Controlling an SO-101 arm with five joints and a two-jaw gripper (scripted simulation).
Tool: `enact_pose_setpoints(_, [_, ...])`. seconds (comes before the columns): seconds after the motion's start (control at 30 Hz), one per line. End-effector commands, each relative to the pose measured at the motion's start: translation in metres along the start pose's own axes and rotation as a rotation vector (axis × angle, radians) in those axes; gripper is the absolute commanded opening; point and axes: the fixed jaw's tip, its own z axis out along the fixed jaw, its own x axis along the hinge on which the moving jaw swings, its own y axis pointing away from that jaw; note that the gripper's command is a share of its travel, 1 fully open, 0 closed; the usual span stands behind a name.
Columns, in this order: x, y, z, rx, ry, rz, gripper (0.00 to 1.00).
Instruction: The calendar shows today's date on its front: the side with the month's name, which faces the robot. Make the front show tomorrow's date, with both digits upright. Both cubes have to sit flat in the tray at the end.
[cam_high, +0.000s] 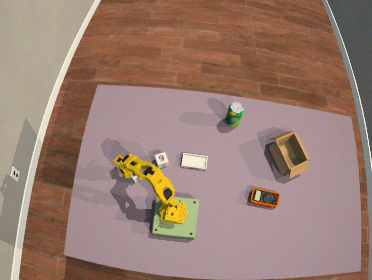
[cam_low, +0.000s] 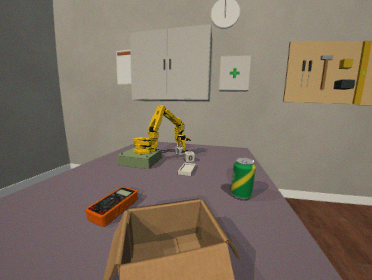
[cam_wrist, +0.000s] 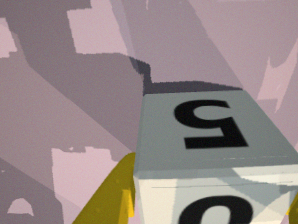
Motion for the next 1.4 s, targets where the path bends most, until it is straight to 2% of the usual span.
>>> enact_pose_setpoints(0.0, [0.006, -0.002, 0.006, 0.002, 0.031, 0.000, 0.27])
enact_pose_setpoints(0.67, [0.006, -0.002, 0.006, 0.002, 0.031, 0.000, 0.01])
enact_pose_setpoints(1.07, [0.006, -0.002, 0.005, 0.002, 0.031, 0.000, 0.00])
enact_pose_setpoints(1.37, [0.004, 0.000, -0.015, 0.002, 0.031, 0.000, 0.00])
